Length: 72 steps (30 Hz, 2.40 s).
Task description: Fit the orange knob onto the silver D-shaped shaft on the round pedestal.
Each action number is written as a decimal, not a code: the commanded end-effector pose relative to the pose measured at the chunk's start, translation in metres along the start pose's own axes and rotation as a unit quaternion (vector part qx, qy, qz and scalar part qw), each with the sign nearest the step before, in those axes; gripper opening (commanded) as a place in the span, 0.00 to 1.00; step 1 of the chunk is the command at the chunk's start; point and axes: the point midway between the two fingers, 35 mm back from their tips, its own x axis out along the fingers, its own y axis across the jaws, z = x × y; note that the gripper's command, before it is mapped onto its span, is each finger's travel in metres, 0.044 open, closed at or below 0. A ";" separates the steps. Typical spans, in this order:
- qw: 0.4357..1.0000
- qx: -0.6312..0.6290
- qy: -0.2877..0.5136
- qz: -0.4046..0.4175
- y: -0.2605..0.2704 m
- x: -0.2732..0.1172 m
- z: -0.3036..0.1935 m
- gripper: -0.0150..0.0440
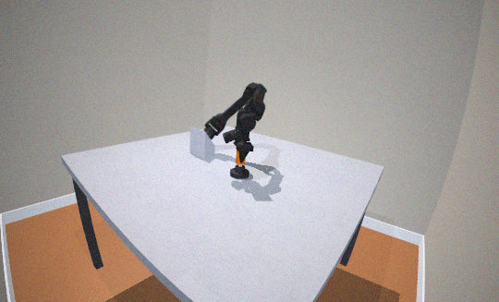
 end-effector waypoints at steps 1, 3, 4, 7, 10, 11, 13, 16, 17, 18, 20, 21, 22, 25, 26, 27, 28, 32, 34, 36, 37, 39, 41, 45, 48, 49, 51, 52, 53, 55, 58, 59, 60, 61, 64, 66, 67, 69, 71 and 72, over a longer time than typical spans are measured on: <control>1.000 0.001 0.002 0.000 -0.001 0.001 0.000 0.25; 1.000 0.001 0.002 0.000 -0.001 0.001 0.000 0.25; 1.000 0.001 0.002 0.000 -0.001 0.001 0.000 0.25; 1.000 -0.008 0.002 0.000 -0.001 0.001 0.000 0.25; 1.000 -0.007 0.002 0.000 0.000 0.001 0.000 0.25; 1.000 -0.004 0.002 0.000 0.000 0.001 0.000 0.25; 1.000 0.004 0.002 0.000 0.000 0.001 0.000 0.25; 1.000 0.017 0.002 0.000 0.000 0.001 -0.001 0.25; 1.000 0.019 0.002 0.000 0.000 0.001 -0.001 0.25; 1.000 0.019 0.002 0.000 0.000 0.001 -0.001 0.25; 1.000 0.019 0.002 0.000 0.000 0.001 -0.001 0.25; 1.000 0.021 0.002 0.000 0.000 0.001 -0.001 0.25; 1.000 0.024 0.002 0.000 0.000 0.003 -0.001 0.25; 1.000 0.021 0.002 0.000 0.000 0.006 0.000 0.25; 1.000 0.017 0.002 0.000 0.000 0.006 0.000 0.25; 1.000 0.014 0.002 0.000 -0.001 0.007 0.000 0.25; 1.000 0.010 0.002 0.000 -0.001 0.008 0.000 0.25; 1.000 -0.004 0.002 0.000 -0.001 0.011 0.000 0.25; 1.000 -0.011 0.002 0.000 -0.001 0.012 0.000 0.25; 1.000 -0.018 0.002 0.000 -0.001 0.013 0.000 0.25; 1.000 -0.021 0.002 0.000 -0.001 0.014 0.000 0.25; 1.000 -0.028 0.002 0.000 -0.001 0.015 0.000 0.25; 1.000 -0.030 0.002 0.000 -0.001 0.016 0.000 0.25; 1.000 -0.023 0.000 0.001 0.000 0.014 0.000 0.25; 1.000 -0.023 0.000 0.001 0.000 0.014 0.000 0.25; 1.000 -0.023 0.000 0.001 0.000 0.014 0.000 0.30; 1.000 -0.023 0.000 0.001 0.000 0.014 0.000 0.39; 1.000 -0.023 0.000 0.001 0.000 0.014 0.000 0.43; 1.000 -0.023 0.000 0.001 0.000 0.014 0.000 0.48; 1.000 -0.023 0.000 0.001 0.000 0.014 0.000 0.57; 1.000 -0.023 0.000 0.001 0.000 0.014 0.000 0.70; 1.000 -0.023 0.000 0.001 0.000 0.014 0.000 0.74; 1.000 -0.023 0.000 0.001 0.000 0.014 0.000 0.79; 1.000 -0.023 0.000 0.001 0.000 0.014 0.000 0.83; 1.000 -0.023 0.000 0.001 0.000 0.014 0.000 0.97; 1.000 -0.023 0.000 0.001 0.000 0.014 0.000 1.00; 1.000 -0.023 0.000 0.001 0.000 0.014 0.000 1.00; 1.000 -0.023 0.000 0.001 0.000 0.014 0.000 1.00; 1.000 -0.023 0.000 0.001 0.000 0.014 0.000 1.00; 1.000 -0.023 0.000 0.001 0.000 0.011 0.000 1.00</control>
